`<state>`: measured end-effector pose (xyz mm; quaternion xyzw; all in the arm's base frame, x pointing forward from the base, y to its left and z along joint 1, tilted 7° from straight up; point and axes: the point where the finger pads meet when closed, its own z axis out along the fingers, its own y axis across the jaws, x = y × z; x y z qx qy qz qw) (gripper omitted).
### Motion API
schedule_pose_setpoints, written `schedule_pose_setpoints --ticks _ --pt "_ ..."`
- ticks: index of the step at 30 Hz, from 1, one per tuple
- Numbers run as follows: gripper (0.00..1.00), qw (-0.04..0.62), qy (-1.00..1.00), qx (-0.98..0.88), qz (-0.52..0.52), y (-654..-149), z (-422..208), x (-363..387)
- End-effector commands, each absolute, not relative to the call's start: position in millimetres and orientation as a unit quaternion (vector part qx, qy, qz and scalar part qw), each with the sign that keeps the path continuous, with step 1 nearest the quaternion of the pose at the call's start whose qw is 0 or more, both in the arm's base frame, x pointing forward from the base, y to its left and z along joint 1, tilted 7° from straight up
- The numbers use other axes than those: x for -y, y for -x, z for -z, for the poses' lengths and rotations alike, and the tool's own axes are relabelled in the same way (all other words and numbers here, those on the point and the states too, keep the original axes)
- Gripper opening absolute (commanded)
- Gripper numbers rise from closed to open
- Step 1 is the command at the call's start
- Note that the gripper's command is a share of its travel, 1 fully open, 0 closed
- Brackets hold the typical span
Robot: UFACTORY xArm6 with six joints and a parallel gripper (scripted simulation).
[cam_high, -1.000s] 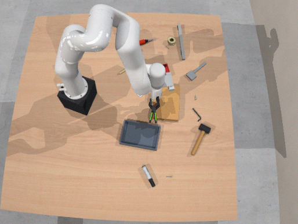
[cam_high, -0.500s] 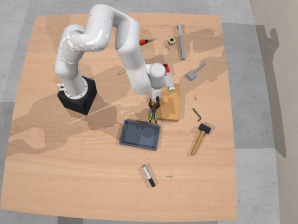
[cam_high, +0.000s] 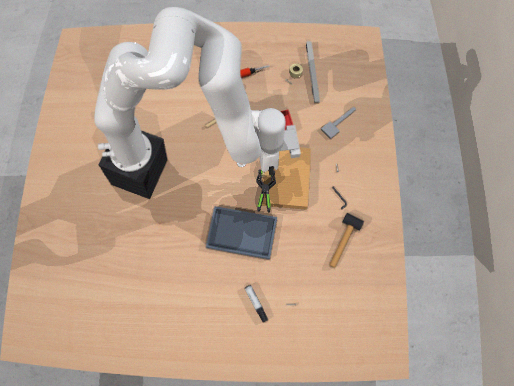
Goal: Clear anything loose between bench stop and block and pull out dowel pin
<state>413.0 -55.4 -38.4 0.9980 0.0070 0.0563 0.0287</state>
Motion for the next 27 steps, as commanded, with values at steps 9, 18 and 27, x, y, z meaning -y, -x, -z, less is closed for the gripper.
schedule_pose_setpoints --ticks 9,18,27 --pt "0.00 0.029 -0.998 -0.003 -0.058 -414.5 37.2 55.5" --pt "0.00 0.029 -0.998 -0.001 -0.058 -414.5 37.2 55.5" --pt "0.00 0.029 -0.998 0.000 -0.058 -414.5 37.2 55.5"
